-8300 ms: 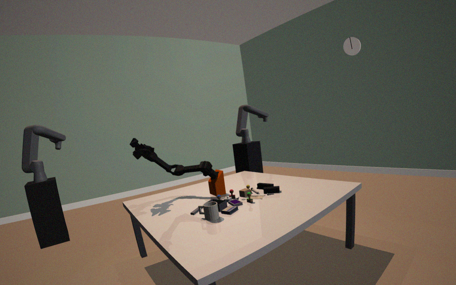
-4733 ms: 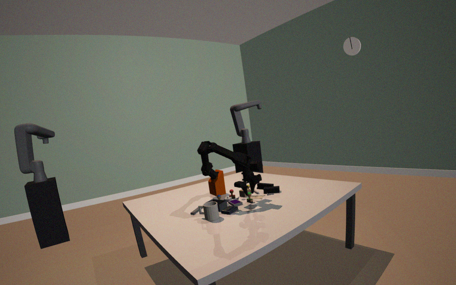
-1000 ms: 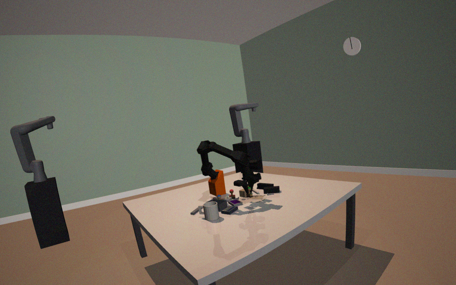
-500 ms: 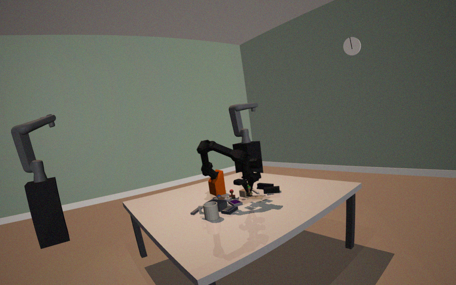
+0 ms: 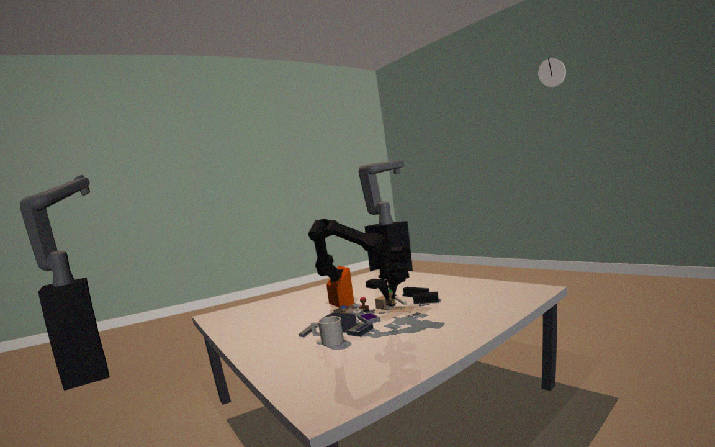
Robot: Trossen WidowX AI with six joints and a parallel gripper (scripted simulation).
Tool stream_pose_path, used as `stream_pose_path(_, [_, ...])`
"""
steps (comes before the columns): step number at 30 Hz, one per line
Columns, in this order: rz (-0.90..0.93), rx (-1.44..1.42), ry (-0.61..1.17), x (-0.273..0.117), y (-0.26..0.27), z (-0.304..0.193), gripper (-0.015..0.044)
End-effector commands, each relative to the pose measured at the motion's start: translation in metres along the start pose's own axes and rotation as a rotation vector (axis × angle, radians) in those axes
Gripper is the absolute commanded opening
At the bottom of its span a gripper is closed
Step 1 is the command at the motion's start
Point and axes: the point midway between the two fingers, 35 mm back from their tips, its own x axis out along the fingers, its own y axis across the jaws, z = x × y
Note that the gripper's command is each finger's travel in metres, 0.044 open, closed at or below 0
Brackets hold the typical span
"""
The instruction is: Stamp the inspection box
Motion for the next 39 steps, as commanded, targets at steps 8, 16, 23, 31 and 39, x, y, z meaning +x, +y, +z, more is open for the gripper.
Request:
stream_pose_path(8, [0.006, 0.002, 0.003, -0.006, 0.001, -0.001, 0.0])
stream_pose_path(16, [0.007, 0.002, 0.003, -0.01, 0.0, -0.001, 0.0])
stream_pose_path(23, [0.008, 0.002, 0.003, -0.013, 0.0, -0.001, 0.0])
stream_pose_path(31, [0.008, 0.002, 0.003, -0.017, -0.002, -0.003, 0.0])
stream_pose_path(39, [0.008, 0.001, 0.004, -0.019, -0.035, -0.022, 0.0])
